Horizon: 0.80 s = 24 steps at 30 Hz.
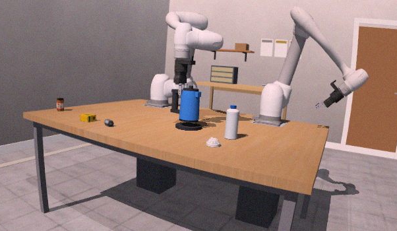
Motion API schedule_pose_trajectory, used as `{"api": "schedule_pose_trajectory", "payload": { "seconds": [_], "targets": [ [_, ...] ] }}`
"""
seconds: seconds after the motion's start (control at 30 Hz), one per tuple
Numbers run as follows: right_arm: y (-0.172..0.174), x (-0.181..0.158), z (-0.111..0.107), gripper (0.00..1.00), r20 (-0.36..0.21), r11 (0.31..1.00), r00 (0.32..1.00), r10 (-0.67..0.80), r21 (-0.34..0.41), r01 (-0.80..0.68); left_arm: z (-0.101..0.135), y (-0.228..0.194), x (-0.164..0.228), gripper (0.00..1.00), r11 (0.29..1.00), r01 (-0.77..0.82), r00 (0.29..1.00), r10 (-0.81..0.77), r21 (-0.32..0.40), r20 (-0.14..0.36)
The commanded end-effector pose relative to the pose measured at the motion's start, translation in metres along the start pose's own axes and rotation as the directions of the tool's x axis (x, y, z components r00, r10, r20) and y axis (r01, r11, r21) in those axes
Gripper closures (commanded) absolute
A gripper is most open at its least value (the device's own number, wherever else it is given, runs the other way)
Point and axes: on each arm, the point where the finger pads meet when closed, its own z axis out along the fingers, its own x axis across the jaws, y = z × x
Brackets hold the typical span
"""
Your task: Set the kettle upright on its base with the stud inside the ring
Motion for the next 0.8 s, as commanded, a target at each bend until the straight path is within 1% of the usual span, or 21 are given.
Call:
{"api": "schedule_pose_trajectory", "payload": {
  "seconds": [0.0,0.27,0.77],
  "targets": [
    [0.0,0.0,0.003,1.0,-0.001,1.0,1.0,0.0,0.002,0.0,0.0,0.0,0.0,0.0,1.0,0.0,1.0,0.0,-0.001,0.0],
    [0.0,0.0,0.013,1.0,-0.001,1.0,1.0,0.0,0.002,0.0,0.0,0.0,0.0,0.0,1.0,0.0,1.0,0.0,-0.001,0.0],
    [0.0,0.0,0.014,1.0,-0.001,1.0,1.0,0.0,0.002,0.0,0.0,0.0,0.0,0.0,1.0,0.0,1.0,0.0,-0.001,0.0]
  ]
}}
